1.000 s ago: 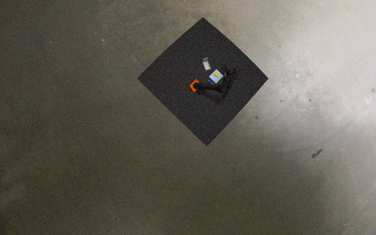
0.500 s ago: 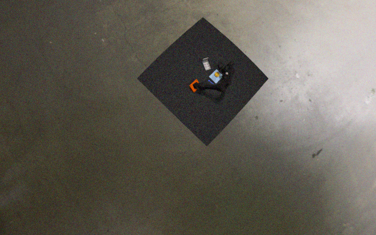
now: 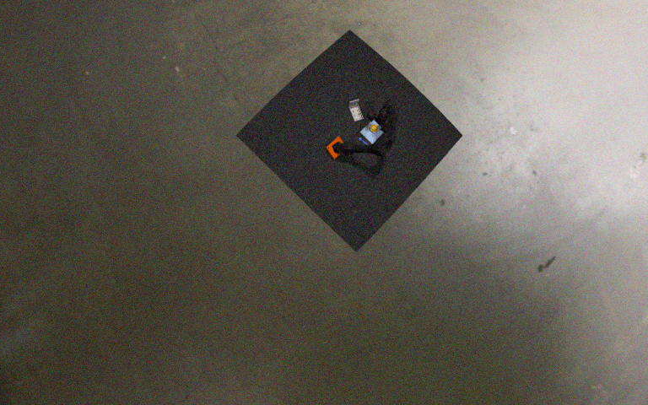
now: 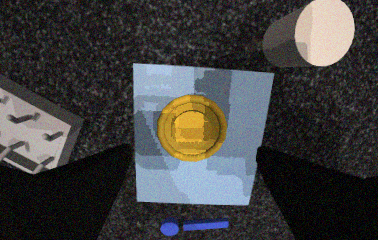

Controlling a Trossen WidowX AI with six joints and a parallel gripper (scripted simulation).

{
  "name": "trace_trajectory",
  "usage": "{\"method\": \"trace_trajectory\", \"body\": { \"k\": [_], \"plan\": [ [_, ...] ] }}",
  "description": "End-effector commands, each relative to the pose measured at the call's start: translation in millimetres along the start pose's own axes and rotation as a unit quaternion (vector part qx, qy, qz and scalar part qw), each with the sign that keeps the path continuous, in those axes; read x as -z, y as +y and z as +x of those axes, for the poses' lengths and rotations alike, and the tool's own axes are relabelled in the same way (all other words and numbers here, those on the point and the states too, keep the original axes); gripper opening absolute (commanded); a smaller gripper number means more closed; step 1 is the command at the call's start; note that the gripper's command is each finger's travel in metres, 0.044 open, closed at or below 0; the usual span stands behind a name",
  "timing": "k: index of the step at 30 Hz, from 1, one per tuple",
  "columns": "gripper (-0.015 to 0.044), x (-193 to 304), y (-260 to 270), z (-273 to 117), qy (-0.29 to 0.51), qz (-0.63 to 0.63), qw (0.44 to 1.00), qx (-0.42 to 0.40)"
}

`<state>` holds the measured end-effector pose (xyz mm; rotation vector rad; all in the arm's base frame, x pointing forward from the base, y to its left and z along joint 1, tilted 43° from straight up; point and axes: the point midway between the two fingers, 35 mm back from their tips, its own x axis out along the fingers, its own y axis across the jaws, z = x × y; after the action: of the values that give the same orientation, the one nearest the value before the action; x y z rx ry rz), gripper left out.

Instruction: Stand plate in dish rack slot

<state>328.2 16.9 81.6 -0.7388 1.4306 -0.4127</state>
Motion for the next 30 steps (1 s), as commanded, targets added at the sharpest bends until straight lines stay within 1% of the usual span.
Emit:
{"method": "trace_trajectory", "body": {
  "k": [1, 30],
  "plan": [
    [0.0400, 3, 1, 2, 0.004, -0.010, 1.000, 0.005],
    [0.0400, 2, 0, 47, 0.004, -0.010, 1.000, 0.005]
  ]
}}
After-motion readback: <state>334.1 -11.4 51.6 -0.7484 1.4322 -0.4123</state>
